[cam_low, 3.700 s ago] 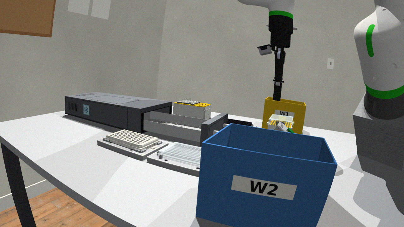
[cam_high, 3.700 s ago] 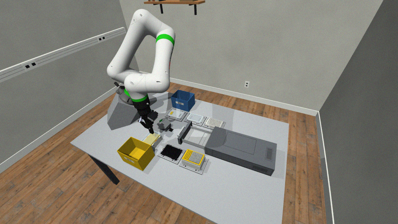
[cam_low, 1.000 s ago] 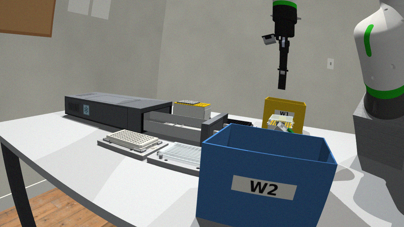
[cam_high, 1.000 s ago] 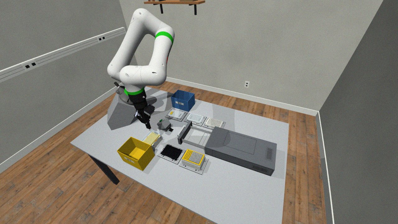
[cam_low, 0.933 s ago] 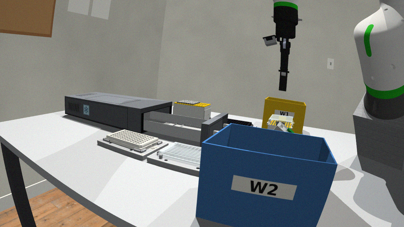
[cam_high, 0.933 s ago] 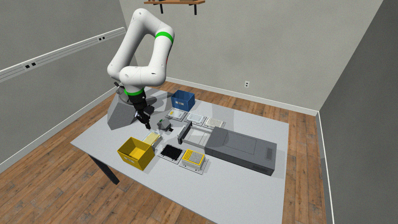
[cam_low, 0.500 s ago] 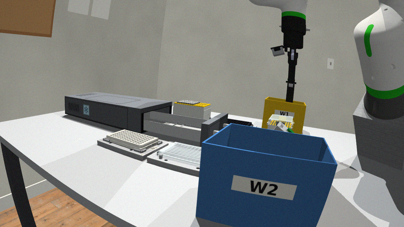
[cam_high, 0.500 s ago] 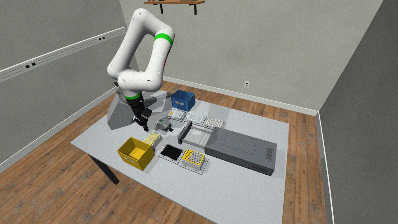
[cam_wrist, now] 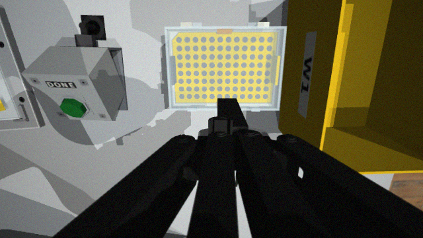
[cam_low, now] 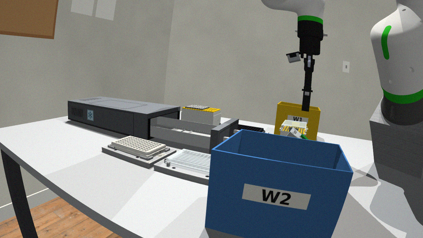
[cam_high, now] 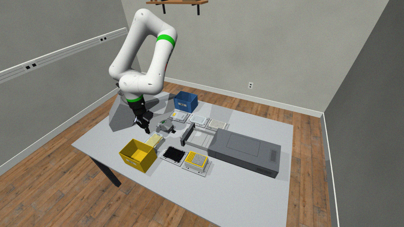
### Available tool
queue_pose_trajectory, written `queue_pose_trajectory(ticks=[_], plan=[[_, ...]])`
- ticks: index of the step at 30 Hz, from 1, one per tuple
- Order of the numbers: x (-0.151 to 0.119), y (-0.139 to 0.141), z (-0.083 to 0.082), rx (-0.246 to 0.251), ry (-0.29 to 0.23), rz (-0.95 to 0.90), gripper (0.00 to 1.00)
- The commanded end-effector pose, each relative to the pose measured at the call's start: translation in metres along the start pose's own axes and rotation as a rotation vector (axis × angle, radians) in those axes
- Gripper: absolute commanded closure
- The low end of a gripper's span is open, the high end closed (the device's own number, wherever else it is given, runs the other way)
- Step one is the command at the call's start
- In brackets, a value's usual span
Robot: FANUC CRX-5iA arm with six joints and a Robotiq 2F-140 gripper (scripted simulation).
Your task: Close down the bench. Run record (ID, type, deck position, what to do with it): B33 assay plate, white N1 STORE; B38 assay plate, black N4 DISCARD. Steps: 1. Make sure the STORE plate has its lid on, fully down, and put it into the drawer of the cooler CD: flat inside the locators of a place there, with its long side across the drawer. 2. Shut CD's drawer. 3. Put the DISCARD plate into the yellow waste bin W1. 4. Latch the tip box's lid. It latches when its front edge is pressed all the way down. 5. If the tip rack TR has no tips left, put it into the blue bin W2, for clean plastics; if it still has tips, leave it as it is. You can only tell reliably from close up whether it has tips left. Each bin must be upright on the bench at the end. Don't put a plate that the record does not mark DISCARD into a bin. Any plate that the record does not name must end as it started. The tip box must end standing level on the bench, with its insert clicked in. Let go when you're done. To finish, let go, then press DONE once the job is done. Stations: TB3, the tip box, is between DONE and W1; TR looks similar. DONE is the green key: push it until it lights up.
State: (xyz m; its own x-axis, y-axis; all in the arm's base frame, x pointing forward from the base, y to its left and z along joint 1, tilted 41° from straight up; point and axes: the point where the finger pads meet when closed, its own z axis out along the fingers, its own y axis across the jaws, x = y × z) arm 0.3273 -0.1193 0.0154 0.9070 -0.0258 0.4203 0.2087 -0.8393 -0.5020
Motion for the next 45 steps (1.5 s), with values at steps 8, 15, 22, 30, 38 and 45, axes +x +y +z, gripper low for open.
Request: queue_pose_trajectory(ticks=[8, 15, 22, 30, 38, 45], plan=[[0.000, 0.000, 0.007, -0.001, 0.000, 0.000, 0.90], [0.000, 0.000, 0.017, -0.001, 0.000, 0.000, 0.90], [0.000, 0.000, 0.025, -0.001, 0.000, 0.000, 0.90], [0.000, 0.000, 0.034, -0.001, 0.000, 0.000, 0.90], [0.000, 0.000, 0.045, -0.001, 0.000, 0.000, 0.90], [0.000, 0.000, 0.045, -0.001, 0.000, 0.000, 0.90]])
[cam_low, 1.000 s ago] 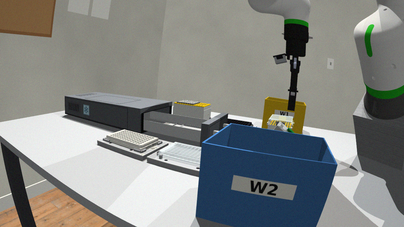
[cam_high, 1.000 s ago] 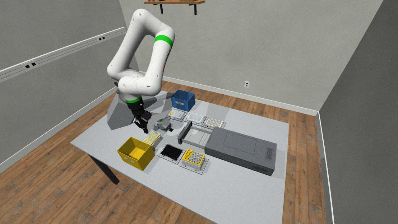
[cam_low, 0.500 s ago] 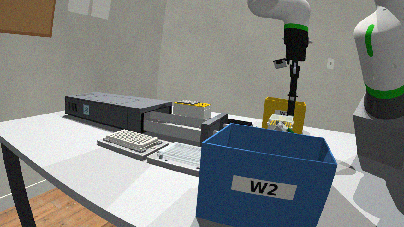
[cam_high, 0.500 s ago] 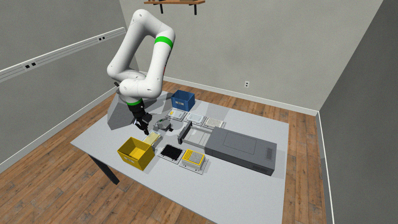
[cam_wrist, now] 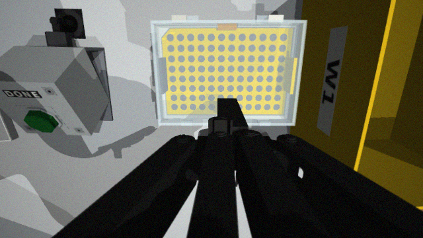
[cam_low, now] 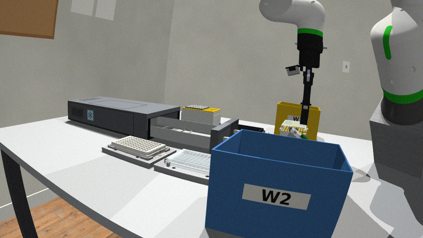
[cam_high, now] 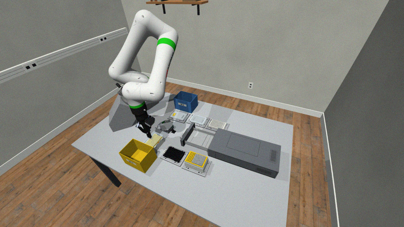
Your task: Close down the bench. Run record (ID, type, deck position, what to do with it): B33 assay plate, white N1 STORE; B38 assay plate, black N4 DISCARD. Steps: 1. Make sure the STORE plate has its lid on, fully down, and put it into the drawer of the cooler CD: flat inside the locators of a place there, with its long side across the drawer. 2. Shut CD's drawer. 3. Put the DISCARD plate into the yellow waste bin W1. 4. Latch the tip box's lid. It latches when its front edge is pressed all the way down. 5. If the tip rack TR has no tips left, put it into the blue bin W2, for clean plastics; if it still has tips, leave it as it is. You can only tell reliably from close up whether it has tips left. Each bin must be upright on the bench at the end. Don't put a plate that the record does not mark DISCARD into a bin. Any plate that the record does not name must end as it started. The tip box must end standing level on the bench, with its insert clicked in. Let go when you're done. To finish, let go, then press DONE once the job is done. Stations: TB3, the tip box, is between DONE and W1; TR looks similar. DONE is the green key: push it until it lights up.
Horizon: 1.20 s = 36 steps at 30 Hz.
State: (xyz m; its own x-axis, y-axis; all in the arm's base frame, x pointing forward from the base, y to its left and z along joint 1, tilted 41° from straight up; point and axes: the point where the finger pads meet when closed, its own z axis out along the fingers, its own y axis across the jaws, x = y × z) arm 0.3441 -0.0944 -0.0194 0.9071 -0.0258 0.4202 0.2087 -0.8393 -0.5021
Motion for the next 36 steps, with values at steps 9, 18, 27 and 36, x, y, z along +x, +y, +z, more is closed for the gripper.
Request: queue_pose_trajectory(ticks=[9, 18, 27, 36], plan=[[0.0002, 0.0005, 0.0022, -0.001, 0.000, 0.000, 0.90], [0.0002, 0.0005, 0.0029, -0.001, 0.000, 0.000, 0.90], [0.0002, 0.0005, 0.0029, -0.001, 0.000, 0.000, 0.90], [0.0002, 0.0005, -0.0051, -0.001, 0.000, 0.000, 0.90]])
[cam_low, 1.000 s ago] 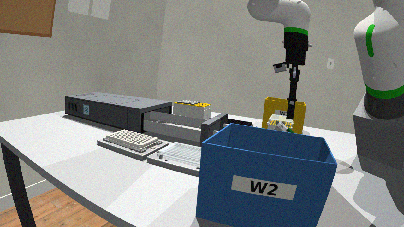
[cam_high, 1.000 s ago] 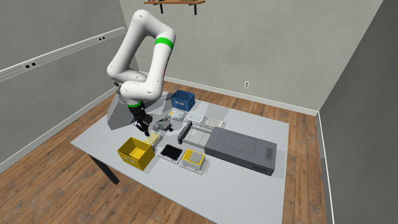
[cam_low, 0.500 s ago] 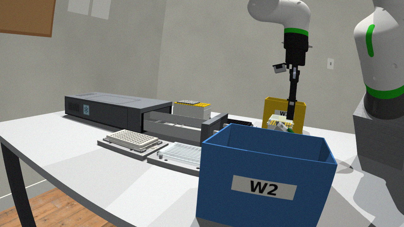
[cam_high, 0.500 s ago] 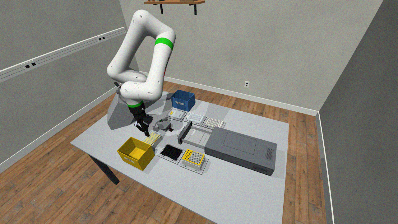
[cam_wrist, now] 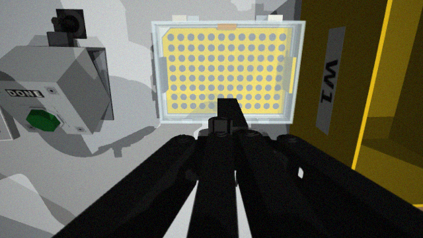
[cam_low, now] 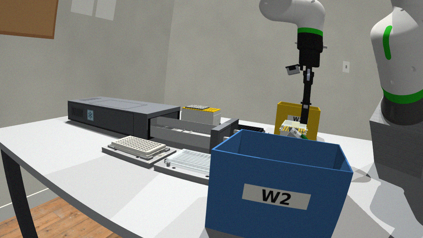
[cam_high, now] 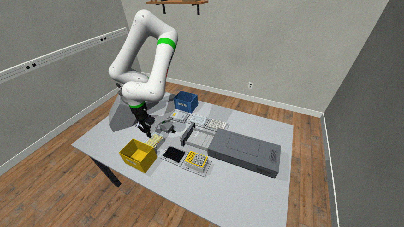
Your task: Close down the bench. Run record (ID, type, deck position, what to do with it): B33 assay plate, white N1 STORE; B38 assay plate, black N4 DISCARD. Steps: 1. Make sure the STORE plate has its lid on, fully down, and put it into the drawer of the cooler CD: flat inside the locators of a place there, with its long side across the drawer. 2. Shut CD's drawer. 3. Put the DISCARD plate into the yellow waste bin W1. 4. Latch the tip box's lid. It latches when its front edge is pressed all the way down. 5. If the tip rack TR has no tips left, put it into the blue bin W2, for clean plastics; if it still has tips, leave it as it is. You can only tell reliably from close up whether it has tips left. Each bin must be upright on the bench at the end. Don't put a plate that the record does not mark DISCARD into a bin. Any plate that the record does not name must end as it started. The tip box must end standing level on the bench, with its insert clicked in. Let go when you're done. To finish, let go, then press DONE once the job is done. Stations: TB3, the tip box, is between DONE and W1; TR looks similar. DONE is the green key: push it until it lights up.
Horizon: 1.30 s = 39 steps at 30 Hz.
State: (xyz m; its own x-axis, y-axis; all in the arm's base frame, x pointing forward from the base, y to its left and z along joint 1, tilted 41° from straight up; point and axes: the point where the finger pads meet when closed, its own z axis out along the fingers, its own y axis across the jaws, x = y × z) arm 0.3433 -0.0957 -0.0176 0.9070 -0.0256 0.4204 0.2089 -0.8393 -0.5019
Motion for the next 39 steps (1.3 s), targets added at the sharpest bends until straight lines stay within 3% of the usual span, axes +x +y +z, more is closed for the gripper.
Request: queue_pose_trajectory(ticks=[1, 39], plan=[[0.000, 0.000, -0.005, -0.001, 0.000, 0.000, 0.90], [0.000, 0.000, -0.073, -0.001, 0.000, 0.000, 0.90]])
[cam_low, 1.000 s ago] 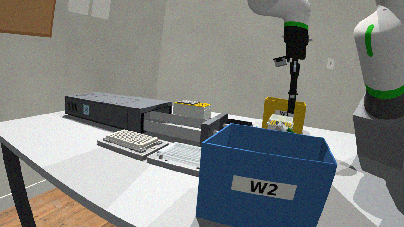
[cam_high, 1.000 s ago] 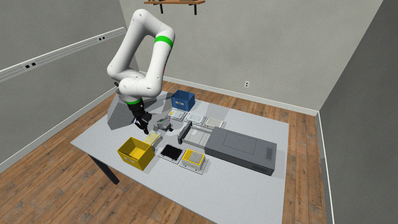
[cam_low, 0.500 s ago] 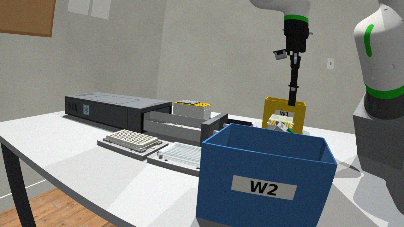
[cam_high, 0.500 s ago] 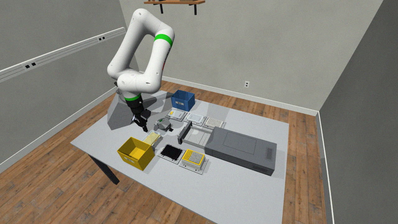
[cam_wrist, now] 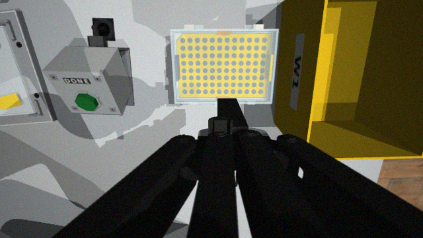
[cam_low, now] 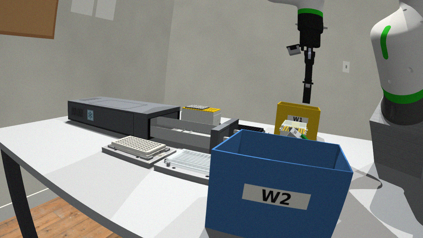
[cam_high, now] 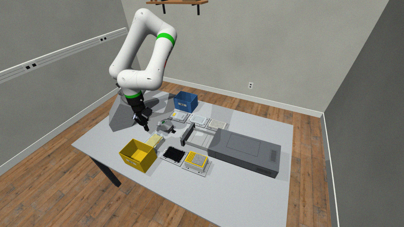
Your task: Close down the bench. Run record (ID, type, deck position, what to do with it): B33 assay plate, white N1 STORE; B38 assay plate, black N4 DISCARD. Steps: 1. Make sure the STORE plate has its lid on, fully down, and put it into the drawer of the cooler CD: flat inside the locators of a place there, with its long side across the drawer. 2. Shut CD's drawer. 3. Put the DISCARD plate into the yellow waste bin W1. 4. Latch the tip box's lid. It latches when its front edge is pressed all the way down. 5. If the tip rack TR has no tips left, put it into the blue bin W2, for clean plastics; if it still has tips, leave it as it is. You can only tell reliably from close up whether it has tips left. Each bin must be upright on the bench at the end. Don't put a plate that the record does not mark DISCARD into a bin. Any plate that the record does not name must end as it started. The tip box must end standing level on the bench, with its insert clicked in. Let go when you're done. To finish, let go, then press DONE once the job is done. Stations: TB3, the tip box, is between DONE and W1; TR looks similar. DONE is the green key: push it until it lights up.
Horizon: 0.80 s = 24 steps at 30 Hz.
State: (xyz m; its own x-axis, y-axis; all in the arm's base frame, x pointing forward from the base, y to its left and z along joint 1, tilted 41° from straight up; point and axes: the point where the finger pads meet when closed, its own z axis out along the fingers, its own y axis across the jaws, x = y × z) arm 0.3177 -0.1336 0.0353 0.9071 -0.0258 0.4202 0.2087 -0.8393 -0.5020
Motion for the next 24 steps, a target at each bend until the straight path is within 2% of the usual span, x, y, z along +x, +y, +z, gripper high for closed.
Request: queue_pose_trajectory(ticks=[1, 12, 13, 15, 24], plan=[[0.000, 0.000, -0.004, -0.001, 0.000, 0.000, 0.90], [0.000, 0.000, -0.004, -0.001, 0.000, 0.000, 0.90], [0.000, -0.004, -0.004, -0.001, 0.000, -0.034, 0.30], [0.001, -0.012, -0.004, -0.001, 0.000, -0.080, 0.30], [0.002, -0.039, -0.002, -0.001, 0.000, -0.080, 0.30]])
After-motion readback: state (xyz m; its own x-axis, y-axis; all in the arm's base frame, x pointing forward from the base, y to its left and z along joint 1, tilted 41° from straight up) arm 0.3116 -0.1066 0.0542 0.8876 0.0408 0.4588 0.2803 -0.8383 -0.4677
